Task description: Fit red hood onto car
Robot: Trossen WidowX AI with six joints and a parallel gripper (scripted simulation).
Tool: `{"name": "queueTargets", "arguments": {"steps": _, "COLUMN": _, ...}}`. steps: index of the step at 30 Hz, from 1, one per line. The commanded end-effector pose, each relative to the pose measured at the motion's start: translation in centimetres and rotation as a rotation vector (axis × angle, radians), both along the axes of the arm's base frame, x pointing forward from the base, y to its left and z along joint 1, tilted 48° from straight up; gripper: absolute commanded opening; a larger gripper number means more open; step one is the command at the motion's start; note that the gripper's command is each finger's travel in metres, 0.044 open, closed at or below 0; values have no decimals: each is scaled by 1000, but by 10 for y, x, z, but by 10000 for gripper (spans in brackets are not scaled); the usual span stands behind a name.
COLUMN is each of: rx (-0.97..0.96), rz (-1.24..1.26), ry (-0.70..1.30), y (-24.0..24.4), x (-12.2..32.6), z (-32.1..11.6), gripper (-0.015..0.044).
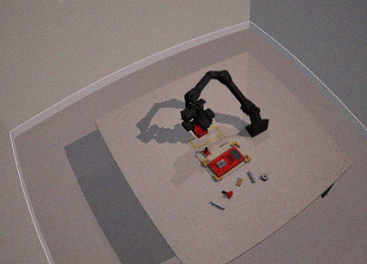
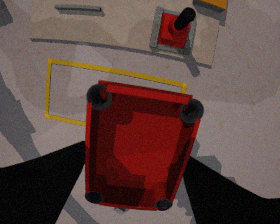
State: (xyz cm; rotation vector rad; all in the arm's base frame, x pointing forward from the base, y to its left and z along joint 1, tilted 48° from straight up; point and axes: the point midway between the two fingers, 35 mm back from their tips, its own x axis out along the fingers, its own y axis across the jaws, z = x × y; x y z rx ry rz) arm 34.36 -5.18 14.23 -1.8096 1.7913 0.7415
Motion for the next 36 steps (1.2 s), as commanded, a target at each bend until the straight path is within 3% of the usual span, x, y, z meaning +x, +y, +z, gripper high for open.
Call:
{"name": "queueTargets", "arguments": {"steps": 1, "rx": 4, "rz": 88, "ry": 103, "y": 0, "x": -3, "z": -1, "gripper": 0}}
{"name": "queueTargets", "arguments": {"steps": 28, "rx": 16, "rz": 624, "ry": 690, "y": 1, "x": -12, "z": 1, "gripper": 0}}
{"name": "queueTargets", "arguments": {"steps": 36, "rx": 16, "rz": 637, "ry": 705, "y": 0, "x": -12, "z": 1, "gripper": 0}}
